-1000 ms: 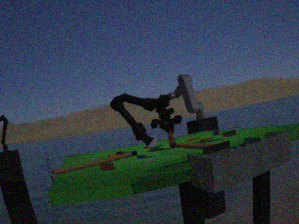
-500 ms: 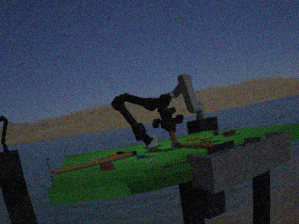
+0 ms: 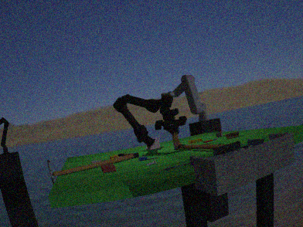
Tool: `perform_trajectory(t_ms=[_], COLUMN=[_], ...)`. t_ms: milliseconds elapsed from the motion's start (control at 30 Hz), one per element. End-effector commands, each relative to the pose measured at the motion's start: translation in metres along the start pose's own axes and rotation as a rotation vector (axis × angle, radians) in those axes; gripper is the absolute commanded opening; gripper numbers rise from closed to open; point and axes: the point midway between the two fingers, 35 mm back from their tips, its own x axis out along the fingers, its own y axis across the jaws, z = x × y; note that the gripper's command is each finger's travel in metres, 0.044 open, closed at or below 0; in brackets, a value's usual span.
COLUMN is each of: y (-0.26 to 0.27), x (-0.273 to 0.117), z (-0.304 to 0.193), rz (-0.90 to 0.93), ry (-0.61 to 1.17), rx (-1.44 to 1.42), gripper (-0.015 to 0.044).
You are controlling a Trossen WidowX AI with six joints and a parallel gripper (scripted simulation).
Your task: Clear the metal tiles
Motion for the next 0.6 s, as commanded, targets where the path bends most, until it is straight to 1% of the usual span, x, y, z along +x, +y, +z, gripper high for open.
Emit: perform_trajectory(t_ms=[0, 567], y=[-0.007, -0.004], x=[0.004, 0.017], z=[0.010, 0.028], rz=[0.000, 0.000], ry=[-0.010, -0.011], rx=[0.012, 0.012], gripper=[0.0000, 0.0000])
